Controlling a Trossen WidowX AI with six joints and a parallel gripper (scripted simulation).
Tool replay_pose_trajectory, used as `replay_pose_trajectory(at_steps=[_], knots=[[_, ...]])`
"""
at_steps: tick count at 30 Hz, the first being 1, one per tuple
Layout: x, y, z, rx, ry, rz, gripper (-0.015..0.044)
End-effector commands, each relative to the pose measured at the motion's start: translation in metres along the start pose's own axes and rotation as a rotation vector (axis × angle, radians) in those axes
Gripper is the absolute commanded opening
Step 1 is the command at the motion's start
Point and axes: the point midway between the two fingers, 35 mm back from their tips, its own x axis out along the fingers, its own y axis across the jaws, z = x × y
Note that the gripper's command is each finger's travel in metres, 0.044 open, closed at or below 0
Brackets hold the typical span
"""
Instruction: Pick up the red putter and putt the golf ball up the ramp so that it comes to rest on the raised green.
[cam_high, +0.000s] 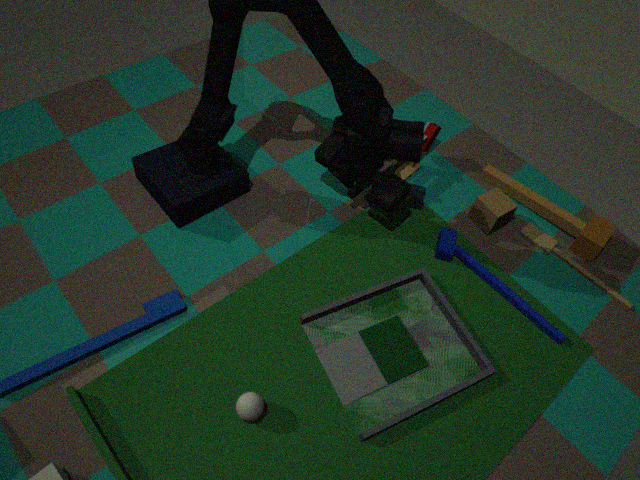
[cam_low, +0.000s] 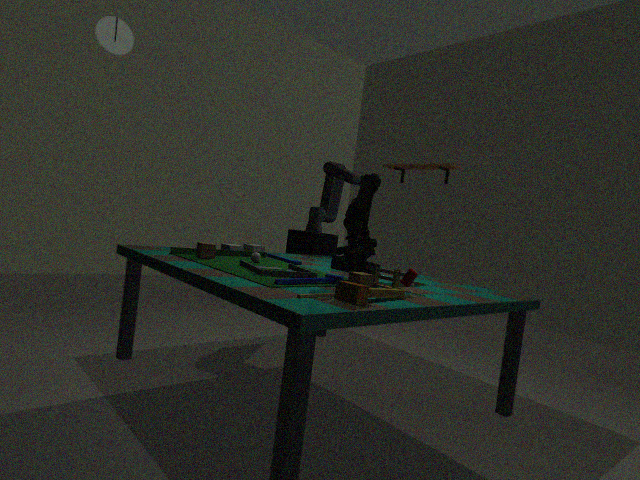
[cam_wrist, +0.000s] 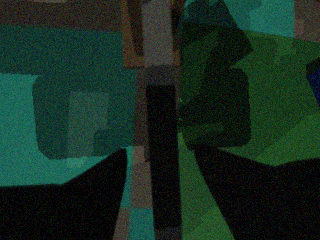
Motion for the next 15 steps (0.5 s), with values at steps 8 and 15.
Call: replay_pose_trajectory(at_steps=[8, 15], knots=[[-0.0003, -0.0002, 0.0002, 0.000, -0.001, -0.001, 0.0026], [-0.0093, -0.0019, 0.0035, 0.000, -0.001, -0.001, 0.0000]])
